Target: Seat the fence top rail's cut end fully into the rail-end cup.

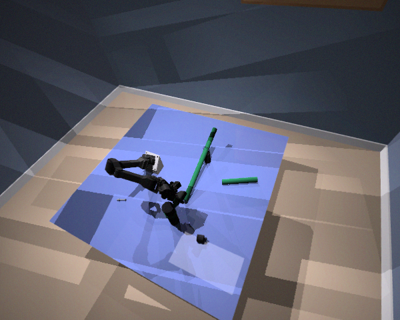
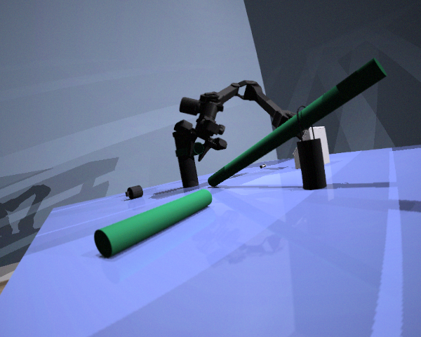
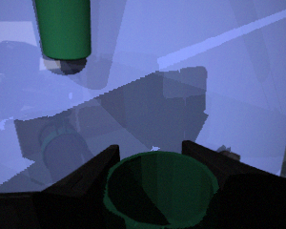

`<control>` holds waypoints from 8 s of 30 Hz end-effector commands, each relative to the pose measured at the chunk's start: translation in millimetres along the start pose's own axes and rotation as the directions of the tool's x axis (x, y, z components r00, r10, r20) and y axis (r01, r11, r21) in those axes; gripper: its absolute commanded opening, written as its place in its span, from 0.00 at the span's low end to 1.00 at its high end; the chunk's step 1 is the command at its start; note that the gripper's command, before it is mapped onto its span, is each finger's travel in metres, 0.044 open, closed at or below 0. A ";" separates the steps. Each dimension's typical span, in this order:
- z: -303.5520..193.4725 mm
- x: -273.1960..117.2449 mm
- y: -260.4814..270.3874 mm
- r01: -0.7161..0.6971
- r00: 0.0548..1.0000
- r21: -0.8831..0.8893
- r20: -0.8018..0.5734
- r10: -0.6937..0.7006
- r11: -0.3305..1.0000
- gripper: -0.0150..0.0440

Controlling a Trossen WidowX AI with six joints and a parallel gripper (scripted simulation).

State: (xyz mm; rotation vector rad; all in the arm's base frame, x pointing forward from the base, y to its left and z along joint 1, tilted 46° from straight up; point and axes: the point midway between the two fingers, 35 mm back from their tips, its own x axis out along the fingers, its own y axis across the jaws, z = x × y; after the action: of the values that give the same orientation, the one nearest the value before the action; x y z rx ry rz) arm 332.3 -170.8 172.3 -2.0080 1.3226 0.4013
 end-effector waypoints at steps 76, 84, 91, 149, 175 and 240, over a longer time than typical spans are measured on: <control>143.4 -102.7 -43.3 0.012 0.999 0.982 -0.020 0.038 0.188 1.00; 162.5 -123.5 -46.5 0.054 0.999 0.992 -0.053 0.008 -0.113 1.00; 162.5 -123.5 -46.5 0.054 0.999 0.992 -0.053 0.008 -0.113 1.00; 189.5 3.4 2.2 -0.499 0.867 -0.015 0.008 0.499 0.867 1.00; 189.4 40.0 23.1 -0.498 0.867 -0.015 0.007 0.499 0.867 1.00; 170.9 -11.1 1.4 -0.512 0.830 -0.001 -0.257 0.495 0.859 0.25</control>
State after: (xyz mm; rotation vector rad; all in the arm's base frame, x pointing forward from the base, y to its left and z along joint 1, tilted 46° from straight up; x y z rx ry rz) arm 344.5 -46.6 55.7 -1.7703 2.0434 0.4476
